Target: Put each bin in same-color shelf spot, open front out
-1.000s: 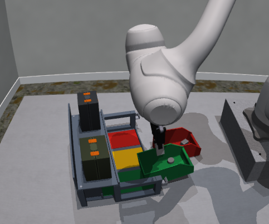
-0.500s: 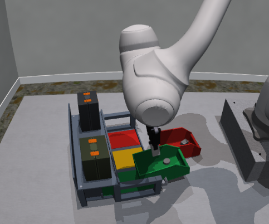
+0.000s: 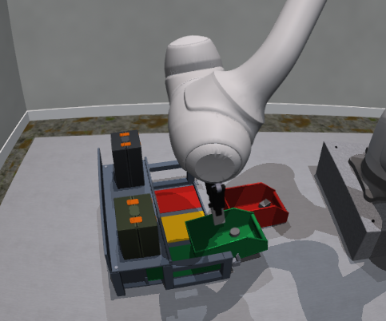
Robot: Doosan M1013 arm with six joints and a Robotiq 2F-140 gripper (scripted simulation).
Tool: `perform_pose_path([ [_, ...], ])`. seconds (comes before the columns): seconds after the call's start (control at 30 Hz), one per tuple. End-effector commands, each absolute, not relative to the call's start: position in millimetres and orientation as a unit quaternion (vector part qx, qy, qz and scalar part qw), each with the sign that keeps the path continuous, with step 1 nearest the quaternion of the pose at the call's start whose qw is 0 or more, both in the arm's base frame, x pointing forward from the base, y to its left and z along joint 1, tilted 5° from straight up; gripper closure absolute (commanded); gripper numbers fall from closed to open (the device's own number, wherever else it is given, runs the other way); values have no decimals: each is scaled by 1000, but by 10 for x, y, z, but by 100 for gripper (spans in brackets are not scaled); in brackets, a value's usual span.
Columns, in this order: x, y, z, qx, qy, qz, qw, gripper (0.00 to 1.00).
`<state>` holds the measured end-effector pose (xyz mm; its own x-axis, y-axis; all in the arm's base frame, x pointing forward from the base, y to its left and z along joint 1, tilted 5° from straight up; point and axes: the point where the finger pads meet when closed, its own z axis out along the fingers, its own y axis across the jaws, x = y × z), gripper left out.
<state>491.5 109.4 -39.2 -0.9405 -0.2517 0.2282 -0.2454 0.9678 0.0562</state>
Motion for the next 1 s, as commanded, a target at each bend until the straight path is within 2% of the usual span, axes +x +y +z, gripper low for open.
perform_pose_path([
  [0.0,4931,1098,-392,126,-985,-14,118,90],
  [0.97,5013,1120,-398,126,-985,-14,118,90],
])
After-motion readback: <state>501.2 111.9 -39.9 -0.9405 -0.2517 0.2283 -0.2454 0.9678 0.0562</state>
